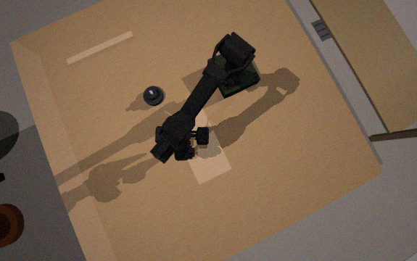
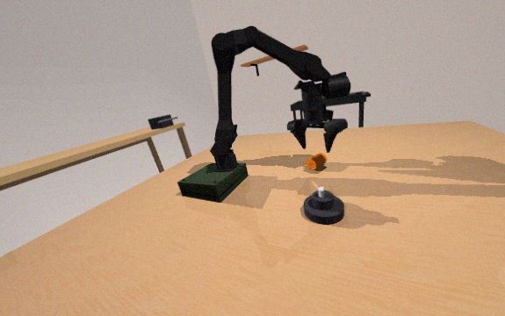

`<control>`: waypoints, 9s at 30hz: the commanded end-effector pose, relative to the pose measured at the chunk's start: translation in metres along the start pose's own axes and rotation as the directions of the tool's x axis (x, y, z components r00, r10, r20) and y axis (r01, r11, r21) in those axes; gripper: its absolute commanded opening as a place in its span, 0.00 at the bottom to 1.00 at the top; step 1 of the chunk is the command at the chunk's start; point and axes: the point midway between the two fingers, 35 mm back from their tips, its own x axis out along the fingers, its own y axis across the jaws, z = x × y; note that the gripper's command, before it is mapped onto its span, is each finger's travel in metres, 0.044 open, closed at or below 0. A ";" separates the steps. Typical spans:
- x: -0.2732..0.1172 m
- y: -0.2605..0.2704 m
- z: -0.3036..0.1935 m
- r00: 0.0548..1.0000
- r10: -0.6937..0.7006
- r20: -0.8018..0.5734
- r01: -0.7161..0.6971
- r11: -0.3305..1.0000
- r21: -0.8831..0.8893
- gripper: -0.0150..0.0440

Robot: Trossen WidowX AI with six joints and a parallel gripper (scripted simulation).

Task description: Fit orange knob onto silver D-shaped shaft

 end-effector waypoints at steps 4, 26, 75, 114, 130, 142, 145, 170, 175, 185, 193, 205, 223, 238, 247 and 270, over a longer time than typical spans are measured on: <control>0.010 0.001 0.000 1.000 0.010 -0.002 -0.010 1.000 0.005 1.00; 0.046 0.001 0.000 1.000 0.010 -0.002 -0.010 1.000 0.005 1.00; 0.036 0.000 0.000 1.000 0.010 -0.002 -0.010 1.000 0.010 0.56; 0.036 0.000 0.000 1.000 0.010 -0.002 -0.004 0.536 0.844 0.56; 0.036 0.000 0.000 1.000 0.010 -0.002 0.000 0.212 0.977 0.56; 0.036 0.000 0.000 1.000 0.010 -0.002 0.002 -0.004 1.000 0.56; 0.036 0.000 0.000 1.000 0.010 -0.002 0.002 -0.057 0.998 0.56; 0.036 0.000 0.000 1.000 0.010 -0.002 0.008 -0.600 0.800 0.56; 0.036 0.000 0.000 1.000 0.010 -0.002 0.009 -0.726 0.688 0.56; 0.036 0.000 0.000 1.000 0.010 -0.002 0.009 -0.804 0.595 0.56; 0.036 0.000 0.000 1.000 0.010 -0.002 0.010 -0.924 0.383 0.56; 0.036 0.000 0.000 1.000 0.010 -0.002 0.010 -0.999 0.042 0.56; 0.048 0.000 -0.001 1.000 0.006 -0.003 0.006 -1.000 0.002 0.60; 0.048 0.000 -0.001 1.000 0.006 -0.003 0.006 -1.000 0.002 0.69; 0.048 0.000 -0.001 1.000 0.006 -0.003 0.006 -1.000 0.002 0.69; -0.012 -0.001 0.000 1.000 0.006 -0.004 0.006 -1.000 0.001 1.00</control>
